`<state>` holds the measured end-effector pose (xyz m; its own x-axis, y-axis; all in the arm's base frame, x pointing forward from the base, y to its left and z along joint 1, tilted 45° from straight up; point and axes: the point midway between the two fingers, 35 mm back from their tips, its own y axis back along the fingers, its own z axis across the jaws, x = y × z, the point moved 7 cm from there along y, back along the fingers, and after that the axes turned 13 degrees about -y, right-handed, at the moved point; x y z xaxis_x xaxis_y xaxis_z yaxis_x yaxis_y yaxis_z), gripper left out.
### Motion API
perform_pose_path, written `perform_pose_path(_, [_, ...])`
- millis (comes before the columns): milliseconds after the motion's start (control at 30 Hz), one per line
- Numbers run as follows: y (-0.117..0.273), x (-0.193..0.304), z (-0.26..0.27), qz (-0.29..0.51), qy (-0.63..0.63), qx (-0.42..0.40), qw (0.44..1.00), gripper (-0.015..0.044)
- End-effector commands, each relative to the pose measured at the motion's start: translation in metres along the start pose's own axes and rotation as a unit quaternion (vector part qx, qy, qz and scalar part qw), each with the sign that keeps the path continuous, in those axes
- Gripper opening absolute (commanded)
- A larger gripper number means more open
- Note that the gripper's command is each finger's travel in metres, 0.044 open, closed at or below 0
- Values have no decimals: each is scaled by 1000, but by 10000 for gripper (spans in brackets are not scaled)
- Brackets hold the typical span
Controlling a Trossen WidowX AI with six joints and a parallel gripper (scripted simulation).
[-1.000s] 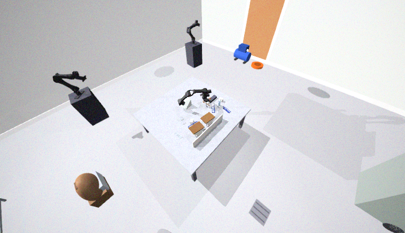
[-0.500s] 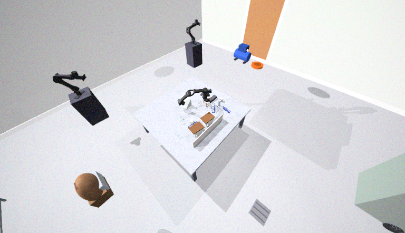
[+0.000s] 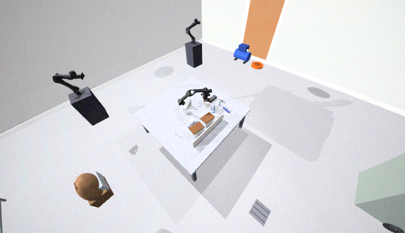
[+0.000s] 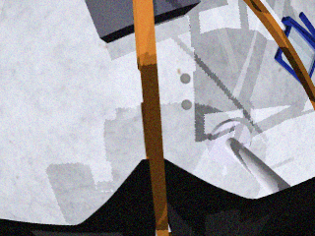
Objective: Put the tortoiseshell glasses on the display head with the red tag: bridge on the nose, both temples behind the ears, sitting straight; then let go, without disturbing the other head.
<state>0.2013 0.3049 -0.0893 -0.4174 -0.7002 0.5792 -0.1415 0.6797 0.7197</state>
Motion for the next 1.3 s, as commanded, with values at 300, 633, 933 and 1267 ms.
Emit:
perform_pose_path(300, [2,-6,4,-4,-1,-1,1000,0])
perform_pose_path(633, [2,-5,4,-4,-1,-1,1000,0])
perform_pose_path(933, [2,-4,4,-4,-1,-1,1000,0])
perform_pose_path(1267, [2,-1,3,-4,-1,-1,1000,0])
